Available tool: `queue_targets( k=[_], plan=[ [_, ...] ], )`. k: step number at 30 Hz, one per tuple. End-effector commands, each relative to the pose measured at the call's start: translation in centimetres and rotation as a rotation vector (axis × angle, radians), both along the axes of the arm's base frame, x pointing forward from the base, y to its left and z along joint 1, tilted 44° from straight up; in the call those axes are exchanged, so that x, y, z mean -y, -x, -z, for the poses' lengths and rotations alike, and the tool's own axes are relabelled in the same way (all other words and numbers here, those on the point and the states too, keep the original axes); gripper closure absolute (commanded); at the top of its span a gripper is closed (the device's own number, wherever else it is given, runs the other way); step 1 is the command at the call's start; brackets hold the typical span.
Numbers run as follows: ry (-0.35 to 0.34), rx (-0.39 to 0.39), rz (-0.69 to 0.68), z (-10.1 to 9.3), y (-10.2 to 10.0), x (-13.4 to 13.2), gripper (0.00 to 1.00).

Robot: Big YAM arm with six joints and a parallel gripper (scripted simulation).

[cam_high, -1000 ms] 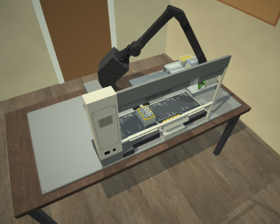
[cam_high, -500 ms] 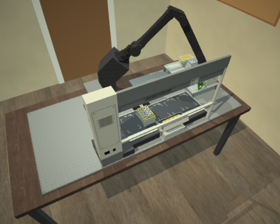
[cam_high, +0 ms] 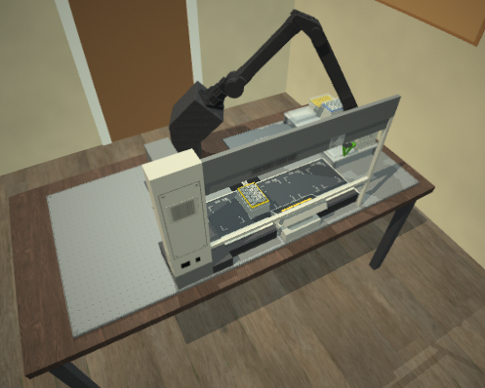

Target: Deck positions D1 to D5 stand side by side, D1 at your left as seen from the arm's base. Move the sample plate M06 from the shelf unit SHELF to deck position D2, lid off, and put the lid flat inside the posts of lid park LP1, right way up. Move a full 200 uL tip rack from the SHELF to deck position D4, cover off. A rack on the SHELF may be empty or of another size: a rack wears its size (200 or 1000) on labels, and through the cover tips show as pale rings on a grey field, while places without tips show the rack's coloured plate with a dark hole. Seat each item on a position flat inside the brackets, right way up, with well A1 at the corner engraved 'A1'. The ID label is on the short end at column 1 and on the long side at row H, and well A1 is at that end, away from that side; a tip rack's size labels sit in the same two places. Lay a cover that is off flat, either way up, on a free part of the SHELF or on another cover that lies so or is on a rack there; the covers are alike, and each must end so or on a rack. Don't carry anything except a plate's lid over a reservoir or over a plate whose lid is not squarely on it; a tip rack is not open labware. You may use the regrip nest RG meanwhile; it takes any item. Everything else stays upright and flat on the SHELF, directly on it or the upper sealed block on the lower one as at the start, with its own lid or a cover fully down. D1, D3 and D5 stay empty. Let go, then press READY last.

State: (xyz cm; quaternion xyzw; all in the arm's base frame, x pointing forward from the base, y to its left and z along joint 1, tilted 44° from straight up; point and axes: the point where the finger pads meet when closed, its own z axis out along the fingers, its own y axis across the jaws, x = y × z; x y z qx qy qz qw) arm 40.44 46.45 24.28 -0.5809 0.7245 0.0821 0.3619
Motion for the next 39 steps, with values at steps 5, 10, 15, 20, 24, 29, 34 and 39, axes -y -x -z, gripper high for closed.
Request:
queue_targets(
  k=[5,10,15,20,24,29,34,39],
  plan=[
    [-0.064,0.047,0.002,-3.9,-0.4,-0.7,0.0],
    [-0.064,0.047,0.002,-3.9,-0.4,-0.7,0.0],
    [-0.064,0.047,0.002,-3.9,-0.4,-0.7,0.0],
    [-0.064,0.047,0.002,-3.9,-0.4,-0.7,0.0],
    [-0.064,0.047,0.002,-3.9,-0.4,-0.7,0.0],
    [-0.035,0.029,0.0,-2.4,-0.3,-0.4,1.0],
    [-0.035,0.029,0.0,-2.4,-0.3,-0.4,1.0],
    [-0.035,0.029,0.0,-2.4,-0.3,-0.4,1.0]
  ],
)
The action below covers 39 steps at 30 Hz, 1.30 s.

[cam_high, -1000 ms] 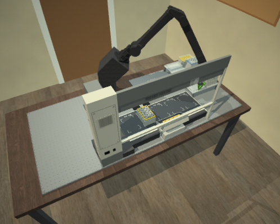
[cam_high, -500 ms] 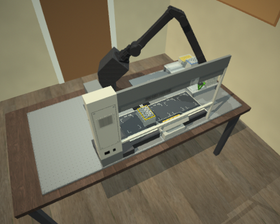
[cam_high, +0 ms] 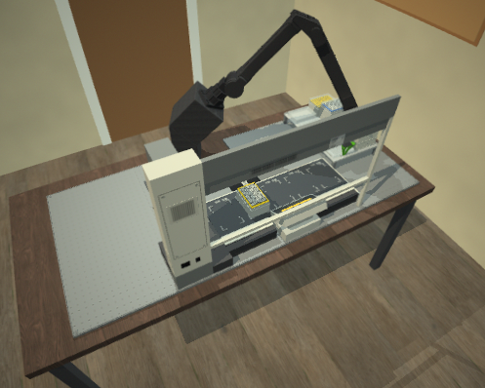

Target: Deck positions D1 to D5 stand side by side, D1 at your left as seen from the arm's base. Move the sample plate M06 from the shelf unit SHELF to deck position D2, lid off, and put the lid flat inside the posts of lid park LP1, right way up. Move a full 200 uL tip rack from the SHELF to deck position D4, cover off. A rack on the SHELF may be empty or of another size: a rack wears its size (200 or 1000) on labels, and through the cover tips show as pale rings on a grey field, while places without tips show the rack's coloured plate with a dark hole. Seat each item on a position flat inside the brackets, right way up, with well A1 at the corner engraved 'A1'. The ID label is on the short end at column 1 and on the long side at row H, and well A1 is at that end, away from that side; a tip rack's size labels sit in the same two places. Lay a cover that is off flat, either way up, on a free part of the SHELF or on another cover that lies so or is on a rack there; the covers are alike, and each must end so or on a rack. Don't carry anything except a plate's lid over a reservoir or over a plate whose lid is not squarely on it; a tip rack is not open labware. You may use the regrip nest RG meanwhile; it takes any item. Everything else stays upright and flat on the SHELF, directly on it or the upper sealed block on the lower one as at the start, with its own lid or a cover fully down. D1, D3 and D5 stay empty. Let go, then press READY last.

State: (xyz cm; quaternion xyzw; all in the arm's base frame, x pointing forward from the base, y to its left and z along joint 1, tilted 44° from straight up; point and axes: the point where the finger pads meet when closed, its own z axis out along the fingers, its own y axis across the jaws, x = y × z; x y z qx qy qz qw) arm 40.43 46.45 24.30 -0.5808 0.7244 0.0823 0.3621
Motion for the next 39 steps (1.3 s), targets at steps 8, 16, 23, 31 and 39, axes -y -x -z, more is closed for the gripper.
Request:
queue_targets(
  k=[8,16,23,31,39],
  plan=[
    [-0.035,0.029,0.0,-2.4,-0.3,-0.4,1.0],
    [-0.035,0.029,0.0,-2.4,-0.3,-0.4,1.0],
    [-0.035,0.029,0.0,-2.4,-0.3,-0.4,1.0],
    [-0.038,0.028,0.003,-3.9,0.8,1.0,1.0],
    [-0.035,0.027,0.005,-4.5,1.1,1.7,1.0]
  ],
)
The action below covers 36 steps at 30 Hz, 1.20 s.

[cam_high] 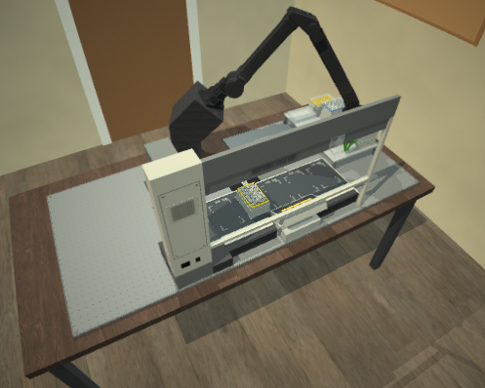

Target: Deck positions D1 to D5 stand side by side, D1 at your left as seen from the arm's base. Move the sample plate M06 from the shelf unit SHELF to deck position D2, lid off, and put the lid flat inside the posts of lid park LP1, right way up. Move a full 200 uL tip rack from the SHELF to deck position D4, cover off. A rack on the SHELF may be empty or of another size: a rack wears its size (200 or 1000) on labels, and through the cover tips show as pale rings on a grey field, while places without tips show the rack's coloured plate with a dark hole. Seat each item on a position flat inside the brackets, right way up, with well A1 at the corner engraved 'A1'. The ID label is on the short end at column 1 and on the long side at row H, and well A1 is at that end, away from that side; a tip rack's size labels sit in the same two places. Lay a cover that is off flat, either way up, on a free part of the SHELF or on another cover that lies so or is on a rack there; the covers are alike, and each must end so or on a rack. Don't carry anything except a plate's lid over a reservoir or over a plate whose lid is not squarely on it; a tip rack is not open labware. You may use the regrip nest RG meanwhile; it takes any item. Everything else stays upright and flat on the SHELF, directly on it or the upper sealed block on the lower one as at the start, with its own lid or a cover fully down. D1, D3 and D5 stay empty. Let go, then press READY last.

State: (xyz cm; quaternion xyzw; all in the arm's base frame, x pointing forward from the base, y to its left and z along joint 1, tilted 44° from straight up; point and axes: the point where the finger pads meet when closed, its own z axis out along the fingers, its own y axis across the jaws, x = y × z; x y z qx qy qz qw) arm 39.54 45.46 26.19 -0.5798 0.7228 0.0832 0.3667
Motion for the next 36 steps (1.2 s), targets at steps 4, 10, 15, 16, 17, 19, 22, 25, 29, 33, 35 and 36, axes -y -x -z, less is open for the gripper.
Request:
queue_targets(
  k=[4,10,15,16,17,19,22,25,29,33,35,36],
  plan=[
    [-0.021,0.016,0.006,-2.6,0.6,1.3,1.0],
    [-0.021,0.018,0.006,-3.4,0.9,1.9,1.0],
    [-0.023,0.022,0.004,-4.2,1.3,2.3,1.0],
    [-0.023,0.022,0.004,-4.2,1.3,2.3,1.0],
    [-0.023,0.022,0.004,-4.2,1.3,2.3,1.0],
    [-0.019,0.019,0.004,-4.2,1.5,2.6,1.0],
    [-0.021,0.022,0.002,-4.7,1.7,2.8,1.0],
    [-0.022,0.024,0.001,-5.1,1.9,3.0,1.0],
    [-0.023,0.026,0.001,-5.7,2.1,3.4,1.0],
    [-0.021,0.025,0.001,-6.0,2.4,3.7,1.0],
    [-0.021,0.024,0.0,-6.0,2.5,3.7,1.0],
    [-0.021,0.024,0.0,-6.1,2.6,3.9,1.0]
  ],
)
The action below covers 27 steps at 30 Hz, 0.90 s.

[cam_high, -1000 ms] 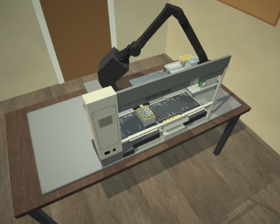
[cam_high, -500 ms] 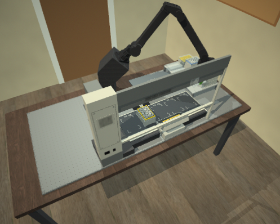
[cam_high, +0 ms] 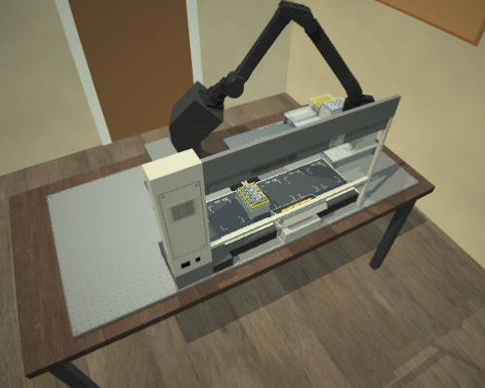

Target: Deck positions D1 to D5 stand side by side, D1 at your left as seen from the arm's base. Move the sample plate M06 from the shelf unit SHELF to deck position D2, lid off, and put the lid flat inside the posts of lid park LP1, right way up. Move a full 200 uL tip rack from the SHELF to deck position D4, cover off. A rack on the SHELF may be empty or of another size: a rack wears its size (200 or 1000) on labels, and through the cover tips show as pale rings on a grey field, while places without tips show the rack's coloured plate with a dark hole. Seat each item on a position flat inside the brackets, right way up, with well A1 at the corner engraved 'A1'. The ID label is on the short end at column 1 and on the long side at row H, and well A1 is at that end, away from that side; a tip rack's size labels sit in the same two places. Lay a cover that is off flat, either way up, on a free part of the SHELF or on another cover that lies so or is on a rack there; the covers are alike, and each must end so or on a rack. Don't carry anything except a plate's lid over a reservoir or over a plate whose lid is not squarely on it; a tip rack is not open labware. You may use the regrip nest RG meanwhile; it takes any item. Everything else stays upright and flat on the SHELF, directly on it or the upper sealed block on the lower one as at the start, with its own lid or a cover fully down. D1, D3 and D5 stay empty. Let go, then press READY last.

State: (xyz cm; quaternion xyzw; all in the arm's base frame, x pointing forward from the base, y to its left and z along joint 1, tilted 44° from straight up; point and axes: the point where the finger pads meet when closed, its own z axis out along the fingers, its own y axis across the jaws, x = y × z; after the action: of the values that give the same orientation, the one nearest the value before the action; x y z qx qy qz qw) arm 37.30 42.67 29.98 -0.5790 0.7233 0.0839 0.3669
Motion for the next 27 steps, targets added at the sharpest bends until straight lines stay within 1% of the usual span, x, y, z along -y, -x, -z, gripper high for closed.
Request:
queue_targets(
  k=[1,13,15,27],
  plan=[
    [-0.018,0.025,0.0,-2.4,0.4,1.2,1.0],
    [-0.023,0.029,0.0,-4.2,1.2,2.3,1.0],
    [-0.023,0.029,0.0,-4.2,1.2,2.3,1.0],
    [-0.044,0.048,-0.001,-7.2,1.9,3.1,1.0]
  ],
)
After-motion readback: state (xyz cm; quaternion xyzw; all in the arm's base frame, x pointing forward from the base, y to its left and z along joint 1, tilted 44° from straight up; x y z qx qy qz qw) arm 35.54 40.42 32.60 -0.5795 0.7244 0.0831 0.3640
